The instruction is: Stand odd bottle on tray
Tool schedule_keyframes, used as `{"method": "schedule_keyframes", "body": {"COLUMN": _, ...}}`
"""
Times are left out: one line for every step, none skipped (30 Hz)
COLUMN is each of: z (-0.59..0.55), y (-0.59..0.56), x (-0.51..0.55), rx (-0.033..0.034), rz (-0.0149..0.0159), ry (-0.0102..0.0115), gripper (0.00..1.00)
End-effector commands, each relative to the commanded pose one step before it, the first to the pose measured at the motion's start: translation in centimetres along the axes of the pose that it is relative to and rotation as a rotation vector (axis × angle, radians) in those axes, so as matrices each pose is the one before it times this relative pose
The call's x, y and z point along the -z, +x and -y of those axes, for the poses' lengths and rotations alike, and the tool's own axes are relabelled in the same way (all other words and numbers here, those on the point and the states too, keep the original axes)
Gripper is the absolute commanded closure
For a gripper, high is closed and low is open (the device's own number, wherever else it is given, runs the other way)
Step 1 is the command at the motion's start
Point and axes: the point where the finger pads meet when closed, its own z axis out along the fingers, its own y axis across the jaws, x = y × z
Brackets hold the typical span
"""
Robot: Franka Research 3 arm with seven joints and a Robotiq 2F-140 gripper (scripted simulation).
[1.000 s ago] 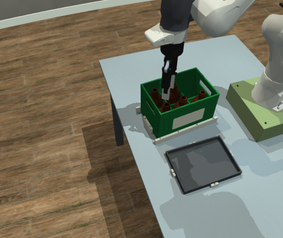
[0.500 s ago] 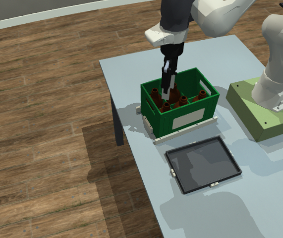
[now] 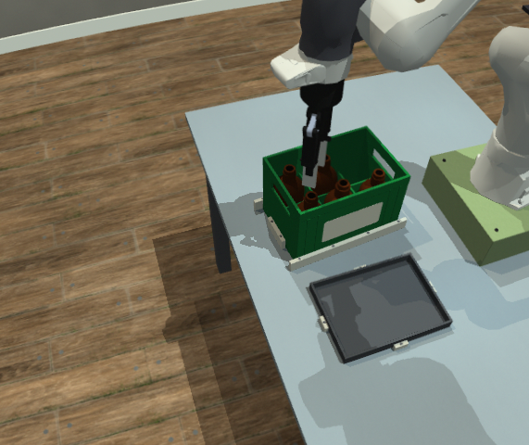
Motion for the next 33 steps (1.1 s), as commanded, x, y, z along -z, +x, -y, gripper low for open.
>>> {"method": "schedule_keyframes", "body": {"z": 0.022, "y": 0.034, "x": -0.313, "rx": -0.00719, "rz": -0.00077, "ry": 0.00208, "gripper": 0.56}}
{"method": "schedule_keyframes", "body": {"z": 0.002, "y": -0.002, "x": -0.097, "rx": 0.0, "rz": 0.00001, "ry": 0.0, "gripper": 0.56}}
{"method": "schedule_keyframes", "body": {"z": 0.001, "y": -0.002, "x": -0.104, "rx": 0.0, "rz": 0.0, "ry": 0.0, "gripper": 0.56}}
{"method": "schedule_keyframes", "body": {"z": 0.001, "y": -0.002, "x": -0.111, "rx": -0.00001, "rz": -0.00001, "ry": -0.00001, "gripper": 0.56}}
{"method": "schedule_keyframes", "body": {"z": 0.001, "y": -0.003, "x": -0.116, "rx": 0.0, "rz": 0.0, "ry": 0.0, "gripper": 0.56}}
{"method": "schedule_keyframes", "body": {"z": 0.002, "y": -0.003, "x": -0.12, "rx": 0.00001, "rz": 0.00001, "ry": 0.00001, "gripper": 0.56}}
{"method": "schedule_keyframes", "body": {"z": 0.001, "y": -0.003, "x": -0.125, "rx": 0.0, "rz": 0.0, "ry": 0.0, "gripper": 0.56}}
{"method": "schedule_keyframes", "body": {"z": 0.001, "y": -0.003, "x": -0.129, "rx": -0.00001, "rz": -0.00001, "ry": -0.00001, "gripper": 0.56}}
{"method": "schedule_keyframes", "body": {"z": 0.002, "y": -0.003, "x": -0.131, "rx": 0.0, "rz": 0.0, "ry": 0.0, "gripper": 0.56}}
{"method": "schedule_keyframes", "body": {"z": 0.002, "y": -0.003, "x": -0.133, "rx": 0.00001, "rz": 0.00001, "ry": 0.00001, "gripper": 0.56}}
{"method": "schedule_keyframes", "body": {"z": 0.001, "y": -0.003, "x": -0.136, "rx": 0.0, "rz": 0.0, "ry": 0.0, "gripper": 0.56}}
{"method": "schedule_keyframes", "body": {"z": 0.0, "y": -0.003, "x": -0.138, "rx": -0.00001, "rz": -0.00002, "ry": -0.00001, "gripper": 0.56}}
{"method": "schedule_keyframes", "body": {"z": 0.0, "y": 0.0, "x": 0.0, "rx": 0.0, "rz": 0.0, "ry": 0.0, "gripper": 0.56}}
{"method": "schedule_keyframes", "body": {"z": 0.0, "y": 0.0, "x": 0.0, "rx": 0.0, "rz": 0.0, "ry": 0.0, "gripper": 0.56}}
{"method": "schedule_keyframes", "body": {"z": 0.003, "y": -0.004, "x": -0.136, "rx": 0.00001, "rz": 0.00002, "ry": 0.00001, "gripper": 0.56}}
{"method": "schedule_keyframes", "body": {"z": 0.002, "y": -0.003, "x": -0.137, "rx": 0.0, "rz": 0.00001, "ry": 0.0, "gripper": 0.56}}
{"method": "schedule_keyframes", "body": {"z": 0.001, "y": -0.003, "x": -0.137, "rx": -0.00001, "rz": -0.00001, "ry": -0.00001, "gripper": 0.56}}
{"method": "schedule_keyframes", "body": {"z": 0.001, "y": -0.003, "x": -0.136, "rx": 0.0, "rz": -0.00001, "ry": 0.0, "gripper": 0.56}}
{"method": "schedule_keyframes", "body": {"z": 0.003, "y": -0.004, "x": -0.132, "rx": 0.00001, "rz": 0.00002, "ry": 0.00001, "gripper": 0.56}}
{"method": "schedule_keyframes", "body": {"z": 0.001, "y": -0.003, "x": -0.131, "rx": 0.0, "rz": 0.0, "ry": 0.0, "gripper": 0.56}}
{"method": "schedule_keyframes", "body": {"z": 0.0, "y": -0.003, "x": -0.129, "rx": -0.00001, "rz": -0.00002, "ry": -0.00001, "gripper": 0.56}}
{"method": "schedule_keyframes", "body": {"z": 0.002, "y": -0.003, "x": -0.124, "rx": 0.0, "rz": 0.00001, "ry": 0.0, "gripper": 0.56}}
{"method": "schedule_keyframes", "body": {"z": 0.002, "y": -0.003, "x": -0.12, "rx": 0.00001, "rz": 0.00001, "ry": 0.00001, "gripper": 0.56}}
{"method": "schedule_keyframes", "body": {"z": 0.001, "y": -0.003, "x": -0.117, "rx": 0.0, "rz": 0.0, "ry": 0.0, "gripper": 0.56}}
{"method": "schedule_keyframes", "body": {"z": 0.0, "y": -0.002, "x": -0.113, "rx": -0.00001, "rz": -0.00002, "ry": -0.00001, "gripper": 0.56}}
{"method": "schedule_keyframes", "body": {"z": 0.001, "y": -0.003, "x": -0.107, "rx": 0.0, "rz": 0.0, "ry": 0.0, "gripper": 0.56}}
{"method": "schedule_keyframes", "body": {"z": 0.002, "y": -0.003, "x": -0.101, "rx": 0.00001, "rz": 0.00002, "ry": 0.00001, "gripper": 0.56}}
{"method": "schedule_keyframes", "body": {"z": 0.001, "y": -0.002, "x": -0.096, "rx": 0.0, "rz": 0.0, "ry": 0.0, "gripper": 0.56}}
{"method": "schedule_keyframes", "body": {"z": 0.001, "y": -0.002, "x": -0.091, "rx": 0.0, "rz": -0.00001, "ry": 0.0, "gripper": 0.56}}
{"method": "schedule_keyframes", "body": {"z": 0.0, "y": 0.0, "x": 0.0, "rx": 0.0, "rz": 0.0, "ry": 0.0, "gripper": 0.56}}
{"method": "schedule_keyframes", "body": {"z": 0.0, "y": 0.0, "x": 0.0, "rx": 0.0, "rz": 0.0, "ry": 0.0, "gripper": 0.56}}
{"method": "schedule_keyframes", "body": {"z": 0.0, "y": -0.002, "x": -0.085, "rx": -0.00001, "rz": -0.00001, "ry": -0.00001, "gripper": 0.56}}
{"method": "schedule_keyframes", "body": {"z": 0.0, "y": -0.002, "x": -0.079, "rx": -0.00001, "rz": -0.00001, "ry": -0.00001, "gripper": 0.56}}
